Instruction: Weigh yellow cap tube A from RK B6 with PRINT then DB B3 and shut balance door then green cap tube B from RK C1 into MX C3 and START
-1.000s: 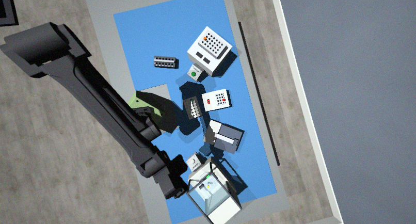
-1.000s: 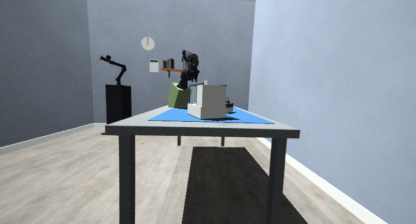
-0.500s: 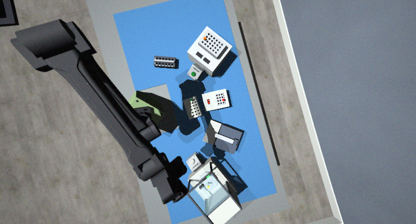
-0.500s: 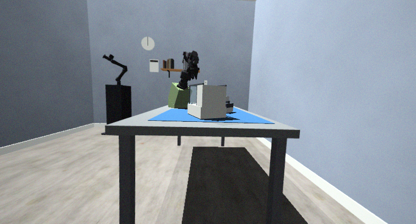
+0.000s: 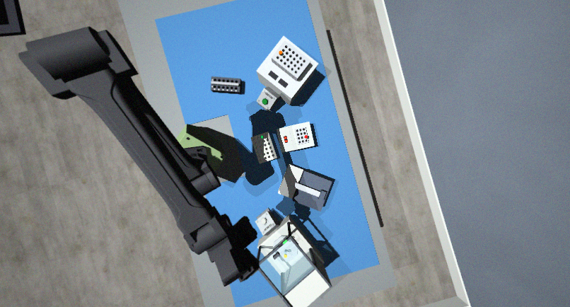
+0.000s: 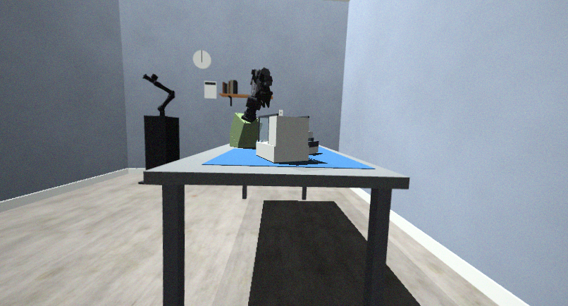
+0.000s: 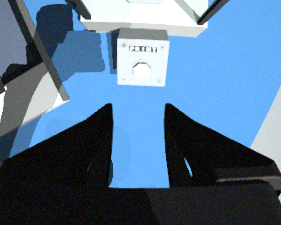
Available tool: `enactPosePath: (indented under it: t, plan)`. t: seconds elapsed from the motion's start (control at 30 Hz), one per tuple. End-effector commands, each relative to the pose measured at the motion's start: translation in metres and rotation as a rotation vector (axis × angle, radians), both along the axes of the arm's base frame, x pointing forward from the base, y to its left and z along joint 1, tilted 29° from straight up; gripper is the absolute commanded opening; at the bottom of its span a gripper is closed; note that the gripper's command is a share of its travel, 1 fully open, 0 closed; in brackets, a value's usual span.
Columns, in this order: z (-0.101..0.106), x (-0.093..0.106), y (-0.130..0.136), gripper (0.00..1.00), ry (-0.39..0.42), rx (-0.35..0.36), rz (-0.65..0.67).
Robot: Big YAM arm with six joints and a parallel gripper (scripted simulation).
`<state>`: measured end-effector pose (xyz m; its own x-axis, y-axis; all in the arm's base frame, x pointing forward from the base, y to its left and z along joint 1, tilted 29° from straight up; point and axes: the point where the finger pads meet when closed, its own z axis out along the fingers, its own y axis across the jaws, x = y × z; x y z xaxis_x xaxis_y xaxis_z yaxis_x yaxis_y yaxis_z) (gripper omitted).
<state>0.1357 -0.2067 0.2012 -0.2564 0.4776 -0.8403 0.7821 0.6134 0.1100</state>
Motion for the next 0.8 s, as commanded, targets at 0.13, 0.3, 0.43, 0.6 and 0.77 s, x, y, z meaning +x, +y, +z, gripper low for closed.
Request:
enactPosePath:
  t: [0.13,0.3,0.43,0.6,0.77]
  plan:
    - [0.046,0.010,-0.030,0.30,0.108,-0.131,0.125]
    - [0.046,0.016,-0.039,0.30,0.222,-0.145,0.248]
    - [0.045,0.017,-0.040,0.30,0.305,-0.177,0.341]
    - [0.051,0.025,-0.052,0.30,0.411,-0.219,0.466]
    - [0.057,0.037,-0.061,0.30,0.472,-0.246,0.548]
